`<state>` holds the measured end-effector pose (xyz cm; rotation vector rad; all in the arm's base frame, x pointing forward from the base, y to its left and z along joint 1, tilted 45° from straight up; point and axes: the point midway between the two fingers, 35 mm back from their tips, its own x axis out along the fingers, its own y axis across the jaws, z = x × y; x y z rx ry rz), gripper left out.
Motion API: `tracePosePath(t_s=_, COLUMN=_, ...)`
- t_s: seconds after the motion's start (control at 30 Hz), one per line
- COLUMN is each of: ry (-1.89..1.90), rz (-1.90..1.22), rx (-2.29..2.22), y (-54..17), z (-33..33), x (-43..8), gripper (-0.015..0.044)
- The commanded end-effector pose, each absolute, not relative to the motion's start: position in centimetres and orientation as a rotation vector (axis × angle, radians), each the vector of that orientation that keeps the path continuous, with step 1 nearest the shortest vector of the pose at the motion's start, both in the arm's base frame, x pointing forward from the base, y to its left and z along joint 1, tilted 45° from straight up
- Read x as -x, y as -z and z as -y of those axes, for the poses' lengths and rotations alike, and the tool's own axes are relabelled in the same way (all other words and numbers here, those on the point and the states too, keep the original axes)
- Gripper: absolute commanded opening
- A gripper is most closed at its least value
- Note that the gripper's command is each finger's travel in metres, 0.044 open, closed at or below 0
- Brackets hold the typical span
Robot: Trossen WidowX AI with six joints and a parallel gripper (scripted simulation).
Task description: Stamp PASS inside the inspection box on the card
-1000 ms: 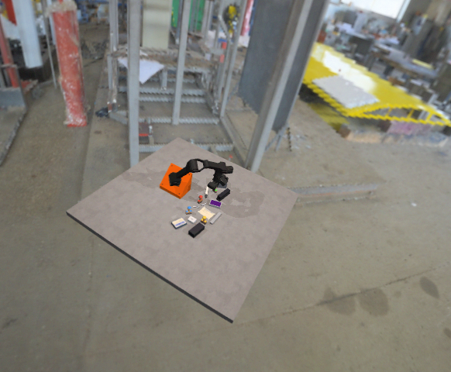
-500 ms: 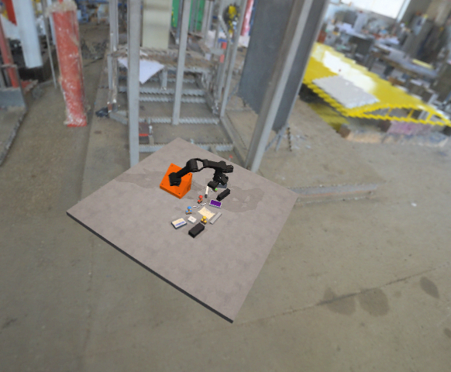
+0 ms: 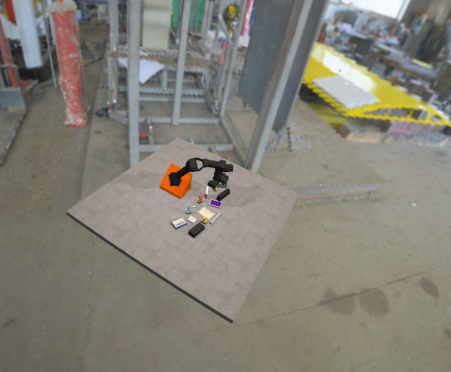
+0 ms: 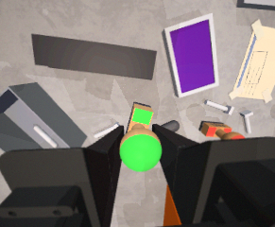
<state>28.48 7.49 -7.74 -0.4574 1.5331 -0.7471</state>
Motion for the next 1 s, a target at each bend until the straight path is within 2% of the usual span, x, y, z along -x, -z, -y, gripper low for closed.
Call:
tracePosePath(t_s=0.0, ry=0.744, rz=-1.528, rx=0.448, y=7.4, z=-7.8, x=-28.6, gripper=0.0)
tracePosePath(t_s=0.4, ry=0.743, rz=-1.528, rx=0.448, y=6.8, z=-7.9, x=-28.9, gripper=0.0)
tracePosePath(t_s=0.8, ry=0.747, rz=-1.525, rx=0.451, y=1.9, z=-2.1, x=-33.4, gripper=0.0)
tracePosePath(t_s=0.97, ry=0.75, rz=-1.525, rx=0.453, y=1.3, z=-1.3, x=-33.8, gripper=0.0)
